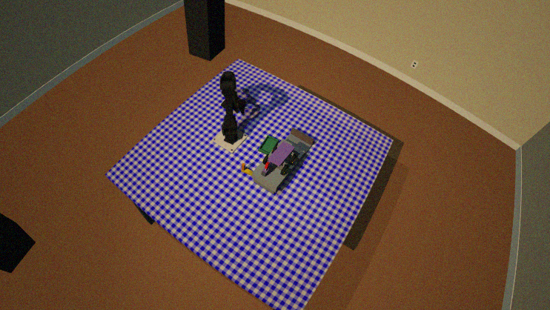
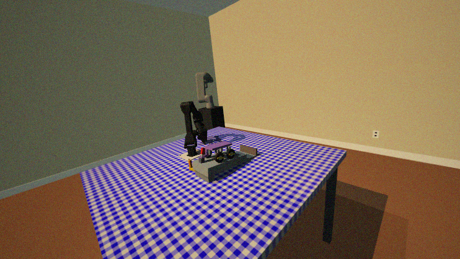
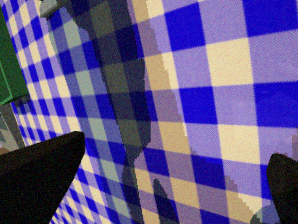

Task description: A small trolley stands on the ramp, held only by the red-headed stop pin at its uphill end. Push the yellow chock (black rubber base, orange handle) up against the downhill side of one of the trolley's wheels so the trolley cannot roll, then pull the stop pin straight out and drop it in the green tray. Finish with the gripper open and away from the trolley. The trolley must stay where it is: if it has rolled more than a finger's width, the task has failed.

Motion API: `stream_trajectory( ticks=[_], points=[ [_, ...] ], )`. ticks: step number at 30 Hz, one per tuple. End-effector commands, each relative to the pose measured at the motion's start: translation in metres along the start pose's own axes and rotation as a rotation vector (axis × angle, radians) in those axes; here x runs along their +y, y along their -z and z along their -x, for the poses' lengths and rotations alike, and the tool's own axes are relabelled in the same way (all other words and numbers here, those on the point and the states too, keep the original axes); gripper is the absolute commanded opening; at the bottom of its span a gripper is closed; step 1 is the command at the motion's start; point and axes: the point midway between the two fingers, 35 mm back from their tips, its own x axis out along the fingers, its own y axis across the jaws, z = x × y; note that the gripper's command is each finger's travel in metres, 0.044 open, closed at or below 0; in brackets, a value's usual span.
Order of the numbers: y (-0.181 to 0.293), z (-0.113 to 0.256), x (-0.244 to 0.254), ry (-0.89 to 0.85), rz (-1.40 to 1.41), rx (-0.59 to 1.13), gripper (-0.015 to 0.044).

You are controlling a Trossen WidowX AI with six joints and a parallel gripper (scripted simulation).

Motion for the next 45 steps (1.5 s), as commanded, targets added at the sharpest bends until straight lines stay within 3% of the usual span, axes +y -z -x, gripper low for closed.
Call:
stream_trajectory(
  ticks=[1, 8, 27, 45],
  points=[
    [0.001, 0.000, 0.000, 0.001, -0.010, -0.002, 0.0374],
    [0.021, -0.009, 0.019, 0.010, -0.393, -0.087, 0.0190],
    [0.062, -0.041, 0.092, -0.092, -1.554, -0.334, 0.0190],
    [0.066, -0.072, 0.171, -0.368, -2.617, -0.524, 0.0190]
  ],
)
